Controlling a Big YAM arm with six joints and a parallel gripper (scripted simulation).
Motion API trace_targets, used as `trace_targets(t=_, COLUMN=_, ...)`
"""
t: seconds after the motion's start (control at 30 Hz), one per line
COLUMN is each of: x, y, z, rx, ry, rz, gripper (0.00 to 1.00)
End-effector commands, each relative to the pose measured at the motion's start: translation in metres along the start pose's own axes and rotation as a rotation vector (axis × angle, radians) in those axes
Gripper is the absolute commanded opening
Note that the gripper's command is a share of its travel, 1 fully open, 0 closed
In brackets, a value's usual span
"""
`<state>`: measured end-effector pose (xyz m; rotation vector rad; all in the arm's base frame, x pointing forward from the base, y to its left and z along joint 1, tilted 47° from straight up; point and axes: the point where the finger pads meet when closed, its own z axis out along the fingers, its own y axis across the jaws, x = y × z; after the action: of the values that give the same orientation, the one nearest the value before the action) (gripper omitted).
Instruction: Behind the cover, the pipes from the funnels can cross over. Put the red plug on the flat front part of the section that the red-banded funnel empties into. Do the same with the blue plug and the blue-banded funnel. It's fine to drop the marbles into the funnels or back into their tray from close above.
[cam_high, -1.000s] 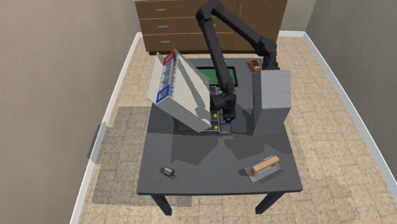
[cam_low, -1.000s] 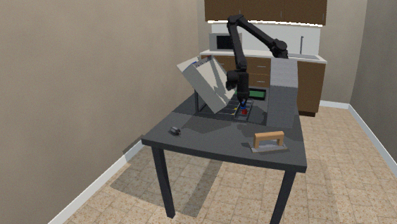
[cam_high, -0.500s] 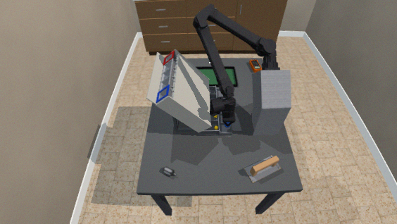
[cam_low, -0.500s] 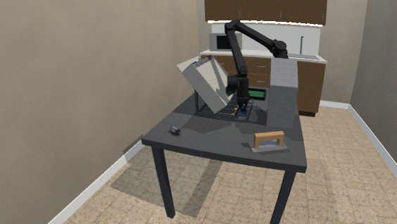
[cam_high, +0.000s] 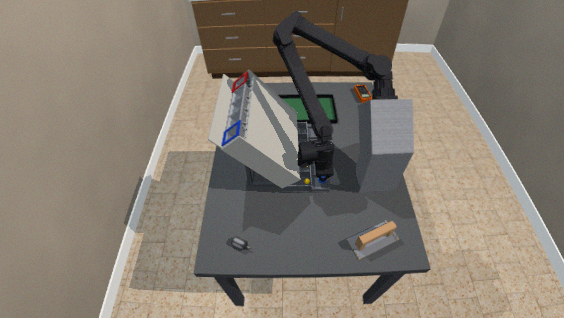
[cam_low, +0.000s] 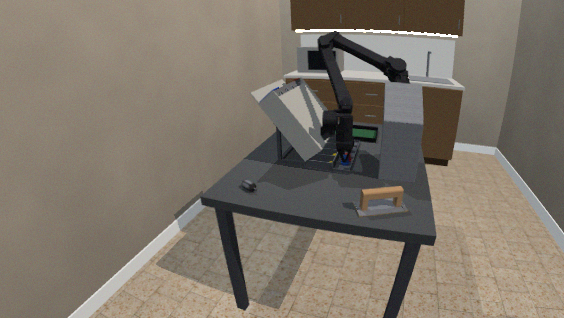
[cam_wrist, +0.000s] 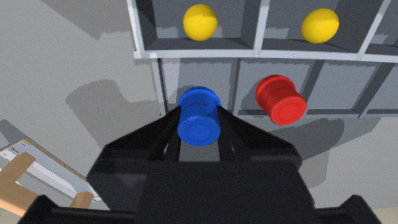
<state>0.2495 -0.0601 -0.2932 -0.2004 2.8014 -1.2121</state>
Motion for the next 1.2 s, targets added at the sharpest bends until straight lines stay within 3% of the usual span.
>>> trace_targets(t=0.0, x=-0.0003, y=0.0012, z=0.0036, rx=-0.001, ry=-0.005, rz=-0.007, gripper=0.00)
trace_targets(t=1.17, x=-0.0040, y=0.0002, z=0.0031, rx=-0.002, ry=-0.010, rz=0.002, gripper=0.00)
